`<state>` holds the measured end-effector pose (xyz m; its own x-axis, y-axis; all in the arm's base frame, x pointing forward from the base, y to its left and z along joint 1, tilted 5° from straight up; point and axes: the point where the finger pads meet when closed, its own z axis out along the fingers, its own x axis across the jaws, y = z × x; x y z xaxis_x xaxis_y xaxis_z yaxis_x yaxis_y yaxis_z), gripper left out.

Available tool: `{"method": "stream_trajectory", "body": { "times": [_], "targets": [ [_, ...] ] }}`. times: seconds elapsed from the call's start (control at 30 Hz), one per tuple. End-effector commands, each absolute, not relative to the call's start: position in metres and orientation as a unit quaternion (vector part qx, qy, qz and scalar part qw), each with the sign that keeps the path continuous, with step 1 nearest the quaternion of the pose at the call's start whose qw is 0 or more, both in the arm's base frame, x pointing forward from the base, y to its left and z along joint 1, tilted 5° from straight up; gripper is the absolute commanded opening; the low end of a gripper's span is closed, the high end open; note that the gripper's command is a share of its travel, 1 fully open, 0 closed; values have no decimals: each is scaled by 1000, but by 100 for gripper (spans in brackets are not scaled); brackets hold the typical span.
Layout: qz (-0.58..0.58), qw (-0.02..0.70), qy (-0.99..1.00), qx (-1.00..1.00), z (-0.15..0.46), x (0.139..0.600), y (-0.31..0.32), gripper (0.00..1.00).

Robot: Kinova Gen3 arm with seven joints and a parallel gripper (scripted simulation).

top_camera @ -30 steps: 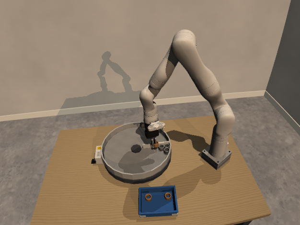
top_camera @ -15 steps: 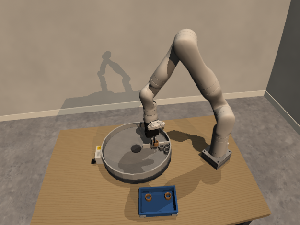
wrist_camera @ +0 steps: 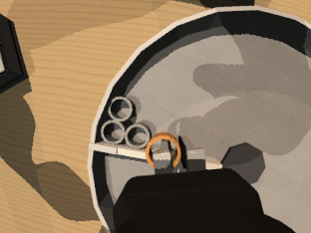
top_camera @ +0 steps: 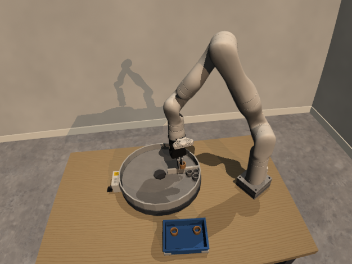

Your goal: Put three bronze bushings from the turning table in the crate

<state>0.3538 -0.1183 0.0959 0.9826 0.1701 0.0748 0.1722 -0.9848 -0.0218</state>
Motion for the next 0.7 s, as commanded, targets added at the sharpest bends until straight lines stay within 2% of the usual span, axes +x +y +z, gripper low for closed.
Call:
{"method": "stream_trajectory", "body": {
  "times": [0.0,0.17,0.57,0.67],
  "targets": [
    [-38,14,-86,-995,97,354,-118,0],
    [-38,14,-86,-995,119,353,-119,0],
    [-38,14,-86,-995,119,353,-119,0],
    [-37,14,-86,-996,120,357,-84,0]
  ]
}}
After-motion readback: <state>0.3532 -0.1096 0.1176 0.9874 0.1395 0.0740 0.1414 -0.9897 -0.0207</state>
